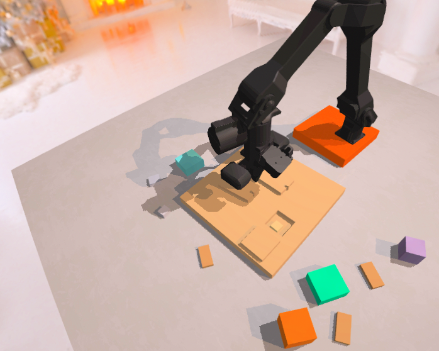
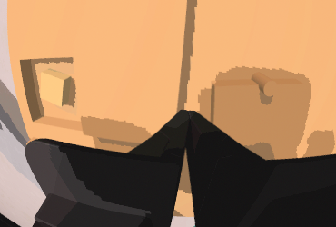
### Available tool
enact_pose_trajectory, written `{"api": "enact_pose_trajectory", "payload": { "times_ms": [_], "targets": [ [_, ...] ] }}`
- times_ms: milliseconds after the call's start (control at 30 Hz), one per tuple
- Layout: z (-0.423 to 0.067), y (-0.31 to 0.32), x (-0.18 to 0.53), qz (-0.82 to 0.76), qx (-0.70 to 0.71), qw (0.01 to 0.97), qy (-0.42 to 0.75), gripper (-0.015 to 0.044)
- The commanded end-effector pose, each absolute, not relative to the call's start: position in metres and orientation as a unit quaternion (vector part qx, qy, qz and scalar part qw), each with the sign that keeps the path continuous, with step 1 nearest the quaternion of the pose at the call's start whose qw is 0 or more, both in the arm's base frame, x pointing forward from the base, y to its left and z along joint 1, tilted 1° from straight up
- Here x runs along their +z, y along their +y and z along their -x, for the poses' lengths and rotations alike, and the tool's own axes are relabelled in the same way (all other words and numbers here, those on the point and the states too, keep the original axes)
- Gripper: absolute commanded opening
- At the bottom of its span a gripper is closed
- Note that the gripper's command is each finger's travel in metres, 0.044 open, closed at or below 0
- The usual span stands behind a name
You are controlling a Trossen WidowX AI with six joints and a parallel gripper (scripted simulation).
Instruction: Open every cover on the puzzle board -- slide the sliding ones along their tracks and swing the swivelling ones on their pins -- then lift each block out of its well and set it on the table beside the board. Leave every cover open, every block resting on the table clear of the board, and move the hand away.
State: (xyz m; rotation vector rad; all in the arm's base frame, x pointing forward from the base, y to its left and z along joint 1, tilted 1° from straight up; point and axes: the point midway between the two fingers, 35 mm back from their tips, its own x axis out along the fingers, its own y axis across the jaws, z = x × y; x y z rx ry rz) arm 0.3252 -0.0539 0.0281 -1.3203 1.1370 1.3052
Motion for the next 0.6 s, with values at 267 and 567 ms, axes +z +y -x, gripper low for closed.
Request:
{"api": "enact_pose_trajectory", "payload": {
  "times_ms": [267, 567],
  "targets": [
    [-0.31, -0.06, 0.027, 0.536, 0.533, 0.462, 0.463, 0.0],
    [-0.302, -0.062, 0.027, 0.536, 0.533, 0.462, 0.463, 0.0]
  ]
}}
